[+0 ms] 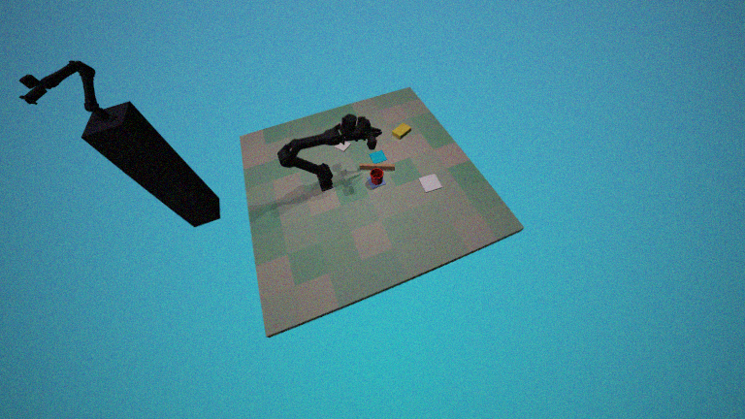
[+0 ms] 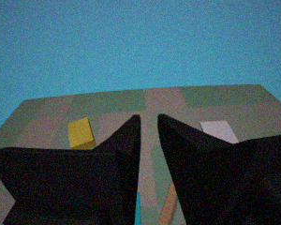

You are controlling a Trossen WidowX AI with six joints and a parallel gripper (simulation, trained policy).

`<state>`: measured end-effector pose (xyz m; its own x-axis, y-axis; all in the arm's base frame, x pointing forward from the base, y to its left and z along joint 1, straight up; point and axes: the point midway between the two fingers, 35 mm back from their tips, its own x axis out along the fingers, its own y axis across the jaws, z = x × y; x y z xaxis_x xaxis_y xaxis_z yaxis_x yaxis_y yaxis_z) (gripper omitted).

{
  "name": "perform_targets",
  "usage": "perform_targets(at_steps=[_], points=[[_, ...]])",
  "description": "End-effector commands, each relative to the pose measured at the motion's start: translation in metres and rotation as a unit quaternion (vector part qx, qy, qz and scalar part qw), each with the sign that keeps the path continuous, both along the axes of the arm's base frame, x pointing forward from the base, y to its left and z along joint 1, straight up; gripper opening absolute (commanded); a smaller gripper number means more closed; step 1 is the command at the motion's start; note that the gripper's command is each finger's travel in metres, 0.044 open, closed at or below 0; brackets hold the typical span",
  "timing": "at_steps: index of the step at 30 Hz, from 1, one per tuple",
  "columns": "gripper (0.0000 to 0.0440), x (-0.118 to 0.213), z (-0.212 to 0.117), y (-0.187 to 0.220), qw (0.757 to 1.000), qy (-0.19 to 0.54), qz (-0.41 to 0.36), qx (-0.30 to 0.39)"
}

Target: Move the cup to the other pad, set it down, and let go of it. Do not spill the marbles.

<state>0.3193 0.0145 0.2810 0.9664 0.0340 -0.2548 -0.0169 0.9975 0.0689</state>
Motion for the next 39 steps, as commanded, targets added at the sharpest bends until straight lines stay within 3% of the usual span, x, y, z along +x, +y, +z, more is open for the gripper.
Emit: perform_targets(at_steps=[1,20,39], points=[[0.0069,0.000,-0.001,0.004,1.000,0.023,0.001,0.010],[0.0080,-0.004,-0.022,0.020,0.984,0.173,0.007,0.031],[0.0107,-0.016,-0.047,0.021,0.946,0.323,0.003,0.009]])
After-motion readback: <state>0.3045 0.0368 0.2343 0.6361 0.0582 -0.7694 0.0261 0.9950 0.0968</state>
